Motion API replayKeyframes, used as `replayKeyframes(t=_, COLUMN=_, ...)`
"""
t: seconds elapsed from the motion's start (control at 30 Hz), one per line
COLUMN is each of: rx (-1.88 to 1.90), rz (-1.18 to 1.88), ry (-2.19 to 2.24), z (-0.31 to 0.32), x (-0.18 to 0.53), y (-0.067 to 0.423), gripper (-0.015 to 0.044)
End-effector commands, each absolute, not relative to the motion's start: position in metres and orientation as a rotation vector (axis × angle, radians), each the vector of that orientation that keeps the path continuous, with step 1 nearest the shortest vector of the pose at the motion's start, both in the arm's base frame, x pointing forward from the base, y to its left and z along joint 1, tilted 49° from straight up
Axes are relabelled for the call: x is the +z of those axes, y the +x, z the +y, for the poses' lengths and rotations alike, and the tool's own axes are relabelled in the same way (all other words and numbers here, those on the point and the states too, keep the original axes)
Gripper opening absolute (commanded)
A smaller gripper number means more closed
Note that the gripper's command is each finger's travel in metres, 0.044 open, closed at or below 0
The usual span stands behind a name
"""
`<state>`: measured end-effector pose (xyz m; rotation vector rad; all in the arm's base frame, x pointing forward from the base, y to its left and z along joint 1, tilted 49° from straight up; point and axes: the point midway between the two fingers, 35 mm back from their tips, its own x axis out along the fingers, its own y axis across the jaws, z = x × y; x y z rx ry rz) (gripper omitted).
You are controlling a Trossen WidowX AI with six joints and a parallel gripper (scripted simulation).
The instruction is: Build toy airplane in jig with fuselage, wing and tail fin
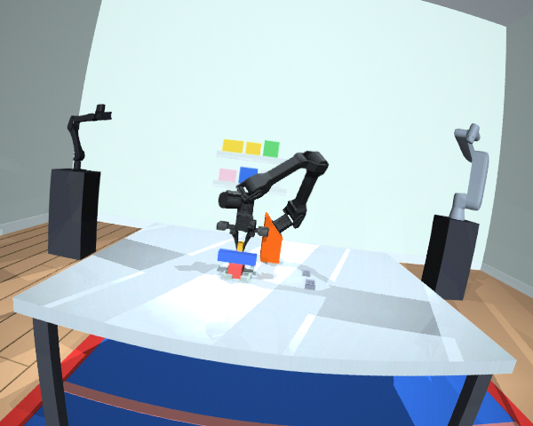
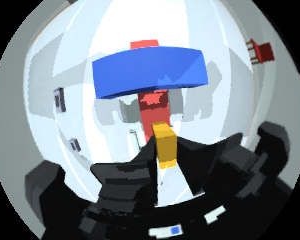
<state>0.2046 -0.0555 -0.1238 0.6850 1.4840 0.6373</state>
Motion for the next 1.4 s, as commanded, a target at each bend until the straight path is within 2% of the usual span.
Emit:
replayKeyframes(t=0.0, rx=0.638, rz=1.49, ry=0.685, z=-0.054, x=-0.125, y=0.204, gripper=0.0065)
replayKeyframes(t=0.07, rx=0.638, rz=1.484, ry=0.684, z=-0.055, x=-0.124, y=0.205, gripper=0.0078)
replayKeyframes(t=0.3, rx=0.638, rz=1.484, ry=0.684, z=-0.055, x=-0.124, y=0.205, gripper=0.0032)
replayKeyframes(t=0.33, rx=0.638, rz=1.484, ry=0.684, z=-0.055, x=-0.124, y=0.205, gripper=0.0006)
replayKeyframes(t=0.47, rx=0.638, rz=1.484, ry=0.684, z=-0.055, x=-0.124, y=0.205, gripper=0.0)
replayKeyframes(t=0.8, rx=0.638, rz=1.484, ry=0.684, z=-0.055, x=-0.124, y=0.205, gripper=0.026)
replayKeyframes(t=1.0, rx=0.637, rz=1.484, ry=0.683, z=-0.058, x=-0.122, y=0.205, gripper=0.026)
replayKeyframes(t=1.2, rx=0.634, rz=1.492, ry=0.682, z=-0.124, x=-0.065, y=0.206, gripper=0.026)
replayKeyframes(t=1.37, rx=0.634, rz=1.492, ry=0.682, z=-0.128, x=-0.065, y=0.209, gripper=0.026)
